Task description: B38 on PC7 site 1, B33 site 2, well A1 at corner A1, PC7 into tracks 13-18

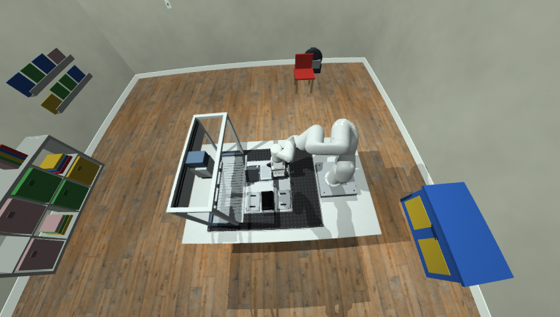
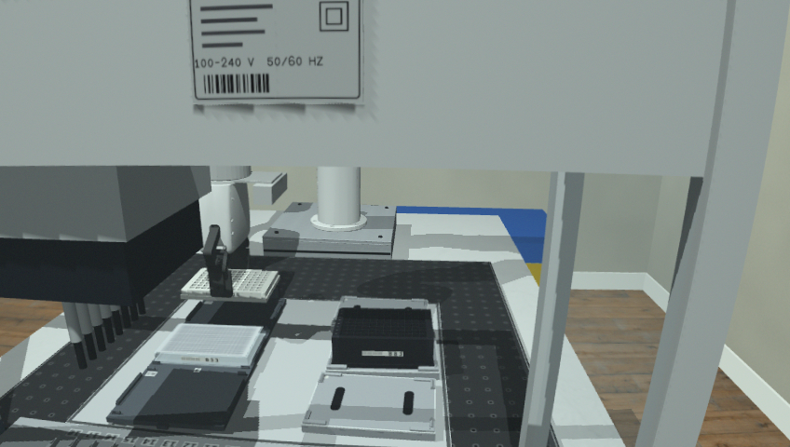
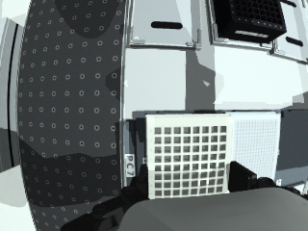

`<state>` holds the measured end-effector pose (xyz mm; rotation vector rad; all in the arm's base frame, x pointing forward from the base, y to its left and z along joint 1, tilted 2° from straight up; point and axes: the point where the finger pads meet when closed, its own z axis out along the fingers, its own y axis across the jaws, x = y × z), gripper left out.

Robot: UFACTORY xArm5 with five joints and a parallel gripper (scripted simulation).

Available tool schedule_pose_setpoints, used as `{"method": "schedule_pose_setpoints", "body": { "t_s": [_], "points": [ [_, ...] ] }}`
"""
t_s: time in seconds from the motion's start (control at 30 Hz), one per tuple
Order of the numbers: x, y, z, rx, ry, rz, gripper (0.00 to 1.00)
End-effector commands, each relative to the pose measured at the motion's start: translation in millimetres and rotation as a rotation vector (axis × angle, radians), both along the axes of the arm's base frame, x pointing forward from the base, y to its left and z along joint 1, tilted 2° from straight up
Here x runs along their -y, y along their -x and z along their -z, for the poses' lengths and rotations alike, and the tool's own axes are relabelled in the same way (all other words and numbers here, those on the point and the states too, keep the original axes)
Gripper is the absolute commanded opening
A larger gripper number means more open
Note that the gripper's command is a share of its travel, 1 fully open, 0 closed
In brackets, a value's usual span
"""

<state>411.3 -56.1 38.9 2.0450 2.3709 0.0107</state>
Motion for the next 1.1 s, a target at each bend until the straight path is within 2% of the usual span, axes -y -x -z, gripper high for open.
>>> {"method": "schedule_pose_setpoints", "body": {
  "t_s": [0.0, 0.5, 1.07],
  "points": [
    [0, -2, 4.6, 0.007, -0.022, 0.0, 0.0],
    [0, -2, 26.3, 0.007, -0.022, 0.0, 0.0],
    [0, -2, 26.8, 0.007, -0.022, 0.0, 0.0]
  ]
}}
